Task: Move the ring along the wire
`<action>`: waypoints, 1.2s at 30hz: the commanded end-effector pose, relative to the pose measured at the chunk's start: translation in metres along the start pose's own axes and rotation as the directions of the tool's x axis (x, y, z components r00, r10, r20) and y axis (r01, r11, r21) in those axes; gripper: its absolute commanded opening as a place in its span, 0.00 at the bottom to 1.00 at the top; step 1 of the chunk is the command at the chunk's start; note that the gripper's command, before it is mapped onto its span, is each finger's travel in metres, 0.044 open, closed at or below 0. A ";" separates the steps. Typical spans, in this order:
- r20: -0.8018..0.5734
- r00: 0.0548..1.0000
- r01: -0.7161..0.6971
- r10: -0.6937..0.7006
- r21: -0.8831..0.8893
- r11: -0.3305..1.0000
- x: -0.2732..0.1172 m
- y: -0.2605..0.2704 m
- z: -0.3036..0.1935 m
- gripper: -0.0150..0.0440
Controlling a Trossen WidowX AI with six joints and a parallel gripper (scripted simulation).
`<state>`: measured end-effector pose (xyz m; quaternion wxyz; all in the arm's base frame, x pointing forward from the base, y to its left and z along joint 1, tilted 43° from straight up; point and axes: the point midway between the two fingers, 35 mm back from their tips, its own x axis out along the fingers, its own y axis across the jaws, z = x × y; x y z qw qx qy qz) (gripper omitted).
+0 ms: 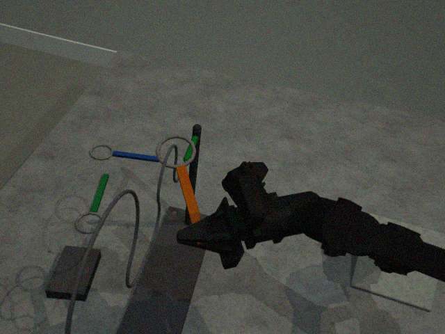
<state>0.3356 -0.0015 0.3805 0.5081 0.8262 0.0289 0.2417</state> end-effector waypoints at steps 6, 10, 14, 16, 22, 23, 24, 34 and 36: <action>0.032 0.995 -0.098 0.094 0.160 0.982 0.001 0.014 0.002 0.00; 0.048 0.990 -0.138 0.130 0.227 0.964 0.001 0.019 0.002 0.00; 0.065 0.985 -0.173 0.161 0.284 0.943 0.001 0.023 0.003 0.00; 0.074 0.982 -0.191 0.176 0.313 0.930 0.001 0.024 0.004 0.00; 0.090 0.975 -0.222 0.203 0.363 0.905 0.001 0.026 0.003 0.00; 0.092 0.974 -0.225 0.206 0.368 0.902 0.001 0.026 0.003 0.00; 0.093 0.974 -0.227 0.207 0.371 0.900 0.002 0.025 0.003 0.00; 0.080 0.978 -0.207 0.191 0.339 0.918 0.004 0.012 -0.004 0.00; 0.073 0.981 -0.194 0.180 0.318 0.928 0.004 0.008 -0.006 0.00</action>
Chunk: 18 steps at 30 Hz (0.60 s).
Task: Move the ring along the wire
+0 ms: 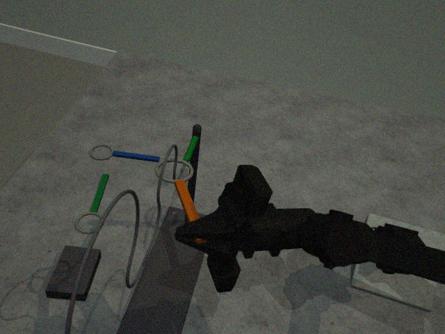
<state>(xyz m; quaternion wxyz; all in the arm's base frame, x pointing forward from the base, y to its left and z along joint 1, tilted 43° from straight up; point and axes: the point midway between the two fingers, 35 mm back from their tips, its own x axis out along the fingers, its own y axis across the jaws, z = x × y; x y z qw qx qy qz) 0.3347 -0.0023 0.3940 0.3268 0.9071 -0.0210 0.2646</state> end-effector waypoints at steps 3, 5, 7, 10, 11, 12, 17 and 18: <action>-0.005 1.000 0.028 -0.029 -0.068 0.997 -0.002 -0.013 0.001 0.00; -0.007 0.999 0.041 -0.042 -0.091 0.995 -0.003 -0.017 0.001 0.00; -0.009 0.998 0.058 -0.060 -0.123 0.991 -0.004 -0.023 0.002 0.00; -0.012 0.996 0.088 -0.091 -0.178 0.980 -0.006 -0.033 0.003 0.00; -0.013 0.995 0.098 -0.103 -0.197 0.975 -0.007 -0.036 0.004 0.00; -0.013 0.993 0.108 -0.114 -0.216 0.970 -0.007 -0.039 0.005 0.00; -0.011 0.985 0.160 -0.172 -0.315 0.935 -0.012 -0.056 0.010 0.00; -0.010 0.983 0.170 -0.184 -0.335 0.927 -0.013 -0.060 0.011 0.00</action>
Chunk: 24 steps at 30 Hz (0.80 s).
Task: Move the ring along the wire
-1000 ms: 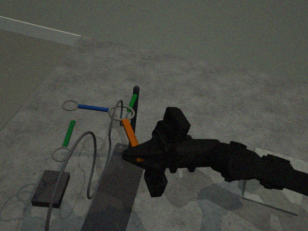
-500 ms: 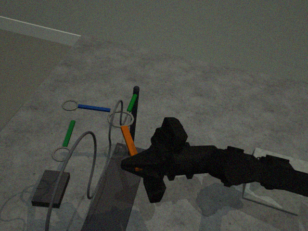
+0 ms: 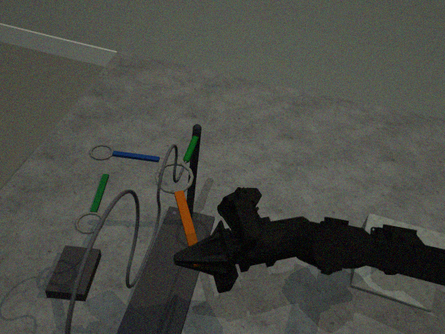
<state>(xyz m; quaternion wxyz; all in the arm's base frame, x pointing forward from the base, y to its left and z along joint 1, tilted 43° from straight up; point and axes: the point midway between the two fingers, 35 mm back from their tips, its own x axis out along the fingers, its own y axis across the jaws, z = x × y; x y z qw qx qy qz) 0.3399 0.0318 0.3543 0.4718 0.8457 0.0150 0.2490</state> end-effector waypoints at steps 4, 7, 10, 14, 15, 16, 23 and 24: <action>-0.013 0.997 0.077 -0.080 -0.139 0.987 -0.004 -0.024 0.002 0.00; 0.008 0.995 0.102 -0.103 -0.193 0.976 -0.003 -0.034 0.004 0.00; 0.047 0.991 0.133 -0.125 -0.259 0.957 0.000 -0.046 0.006 0.00; 0.065 0.984 0.177 -0.165 -0.344 0.922 -0.003 -0.061 0.011 0.00; 0.067 0.982 0.187 -0.174 -0.363 0.913 -0.004 -0.064 0.012 0.00; 0.069 0.980 0.197 -0.184 -0.383 0.903 -0.005 -0.067 0.014 0.00; 0.085 0.963 0.261 -0.255 -0.517 0.815 -0.015 -0.090 0.026 0.00; 0.088 0.960 0.270 -0.265 -0.536 0.800 -0.016 -0.093 0.028 0.00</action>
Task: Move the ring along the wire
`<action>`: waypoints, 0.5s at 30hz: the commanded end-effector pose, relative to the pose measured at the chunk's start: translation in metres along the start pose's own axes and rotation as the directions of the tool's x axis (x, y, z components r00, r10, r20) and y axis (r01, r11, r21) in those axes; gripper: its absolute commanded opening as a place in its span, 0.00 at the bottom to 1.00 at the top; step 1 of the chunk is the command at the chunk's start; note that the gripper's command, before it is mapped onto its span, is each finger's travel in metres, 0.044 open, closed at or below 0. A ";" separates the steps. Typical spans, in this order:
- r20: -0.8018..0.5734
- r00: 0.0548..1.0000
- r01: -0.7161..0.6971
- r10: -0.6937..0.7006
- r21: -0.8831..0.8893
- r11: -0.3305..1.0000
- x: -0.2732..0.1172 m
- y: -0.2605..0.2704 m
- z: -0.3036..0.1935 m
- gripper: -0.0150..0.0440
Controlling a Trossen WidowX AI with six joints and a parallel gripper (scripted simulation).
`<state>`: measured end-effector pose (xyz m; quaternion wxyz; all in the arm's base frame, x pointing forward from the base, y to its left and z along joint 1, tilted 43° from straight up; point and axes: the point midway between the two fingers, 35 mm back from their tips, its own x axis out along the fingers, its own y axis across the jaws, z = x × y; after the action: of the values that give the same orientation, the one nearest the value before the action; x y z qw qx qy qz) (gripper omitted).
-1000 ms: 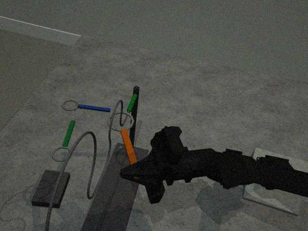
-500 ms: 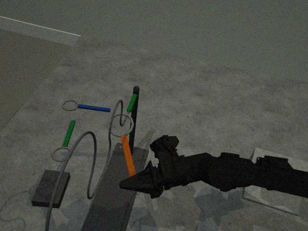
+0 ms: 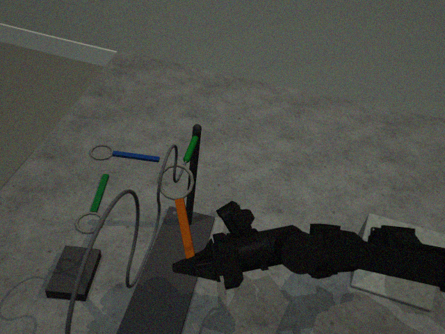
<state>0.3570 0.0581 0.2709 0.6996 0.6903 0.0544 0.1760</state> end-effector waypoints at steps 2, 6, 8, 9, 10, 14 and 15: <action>-0.011 0.999 0.047 -0.048 -0.104 0.993 -0.003 -0.018 0.001 0.00; -0.016 0.996 0.085 -0.090 -0.193 0.978 -0.006 -0.034 0.004 0.00; -0.017 0.994 0.103 -0.110 -0.235 0.966 -0.008 -0.041 0.006 0.00; -0.018 0.993 0.112 -0.120 -0.256 0.960 -0.008 -0.044 0.007 0.00; -0.018 0.991 0.120 -0.130 -0.277 0.953 -0.009 -0.048 0.008 0.00; -0.016 0.986 0.152 -0.169 -0.356 0.922 -0.013 -0.062 0.012 0.00; -0.015 0.984 0.159 -0.178 -0.374 0.913 -0.014 -0.065 0.014 0.00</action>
<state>0.3590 0.0457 0.2140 0.8131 0.5566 0.0908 0.1440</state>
